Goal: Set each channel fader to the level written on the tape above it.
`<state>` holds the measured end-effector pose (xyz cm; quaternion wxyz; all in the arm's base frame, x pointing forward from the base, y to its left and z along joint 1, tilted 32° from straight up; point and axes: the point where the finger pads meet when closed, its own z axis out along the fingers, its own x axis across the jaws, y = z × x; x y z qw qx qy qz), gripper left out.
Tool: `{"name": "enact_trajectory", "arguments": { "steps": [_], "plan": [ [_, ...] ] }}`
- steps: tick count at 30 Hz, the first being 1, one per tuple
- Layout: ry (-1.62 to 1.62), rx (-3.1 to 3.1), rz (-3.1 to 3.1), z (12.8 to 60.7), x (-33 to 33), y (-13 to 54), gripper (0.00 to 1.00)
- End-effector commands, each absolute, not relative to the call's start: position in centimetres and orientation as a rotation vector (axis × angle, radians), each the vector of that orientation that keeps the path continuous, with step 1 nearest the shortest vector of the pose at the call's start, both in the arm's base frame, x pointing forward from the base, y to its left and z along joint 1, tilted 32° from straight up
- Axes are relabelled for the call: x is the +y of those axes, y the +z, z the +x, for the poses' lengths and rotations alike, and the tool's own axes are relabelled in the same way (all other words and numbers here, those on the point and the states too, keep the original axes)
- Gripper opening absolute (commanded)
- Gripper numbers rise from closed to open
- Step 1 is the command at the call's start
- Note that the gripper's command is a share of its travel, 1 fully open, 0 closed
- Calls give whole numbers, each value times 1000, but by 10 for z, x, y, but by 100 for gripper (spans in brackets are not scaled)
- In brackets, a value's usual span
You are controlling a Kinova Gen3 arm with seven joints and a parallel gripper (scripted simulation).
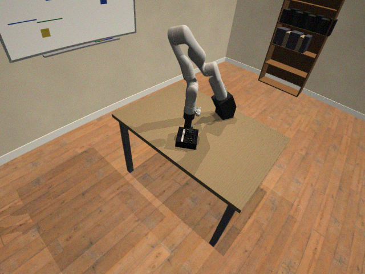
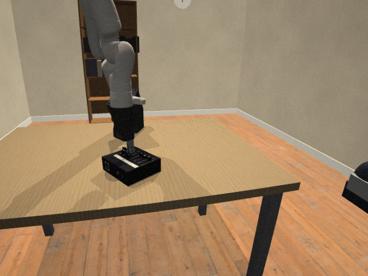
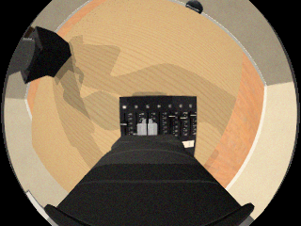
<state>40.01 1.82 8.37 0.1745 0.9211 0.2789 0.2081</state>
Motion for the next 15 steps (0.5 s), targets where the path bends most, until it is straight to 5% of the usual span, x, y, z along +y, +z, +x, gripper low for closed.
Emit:
{"name": "enact_trajectory", "arguments": {
  "steps": [1, 15],
  "plan": [
    [593, 787, 2609, 401, 17, 85, 0],
    [593, 787, 2609, 399, 21, 83, 0]
  ]
}}
